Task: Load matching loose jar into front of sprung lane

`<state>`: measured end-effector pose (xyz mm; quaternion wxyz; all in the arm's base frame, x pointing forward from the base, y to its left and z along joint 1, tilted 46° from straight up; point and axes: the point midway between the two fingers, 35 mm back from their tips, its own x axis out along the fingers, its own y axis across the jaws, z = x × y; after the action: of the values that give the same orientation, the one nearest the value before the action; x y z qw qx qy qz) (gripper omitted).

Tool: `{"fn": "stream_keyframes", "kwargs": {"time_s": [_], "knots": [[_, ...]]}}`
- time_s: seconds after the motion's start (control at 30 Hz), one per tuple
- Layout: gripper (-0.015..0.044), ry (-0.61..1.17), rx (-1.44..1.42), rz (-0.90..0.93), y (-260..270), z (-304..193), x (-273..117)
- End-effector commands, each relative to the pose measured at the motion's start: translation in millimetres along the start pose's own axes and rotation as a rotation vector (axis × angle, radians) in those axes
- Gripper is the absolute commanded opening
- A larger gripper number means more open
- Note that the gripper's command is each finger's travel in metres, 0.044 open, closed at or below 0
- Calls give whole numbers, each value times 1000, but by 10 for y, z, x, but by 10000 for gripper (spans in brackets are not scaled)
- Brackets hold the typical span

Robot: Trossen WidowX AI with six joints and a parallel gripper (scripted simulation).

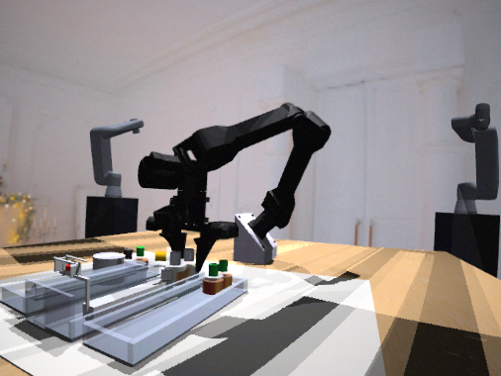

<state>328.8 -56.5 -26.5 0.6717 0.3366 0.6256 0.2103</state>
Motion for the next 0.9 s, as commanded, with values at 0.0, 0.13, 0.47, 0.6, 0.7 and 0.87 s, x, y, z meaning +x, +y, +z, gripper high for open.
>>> {"fn": "stream_keyframes", "kwargs": {"time_s": [0.0,0.13,0.47,0.6,0.7,0.87], "knots": [[105,-1,-5,2,-1,0,0],[210,-1,-5,2,-1,0,0],[296,-1,-5,2,-3,1,-120],[296,-1,-5,2,-4,-1,-199],[296,-1,-5,2,-4,-1,-199],[296,0,-5,1,-11,-79,-206]]}}
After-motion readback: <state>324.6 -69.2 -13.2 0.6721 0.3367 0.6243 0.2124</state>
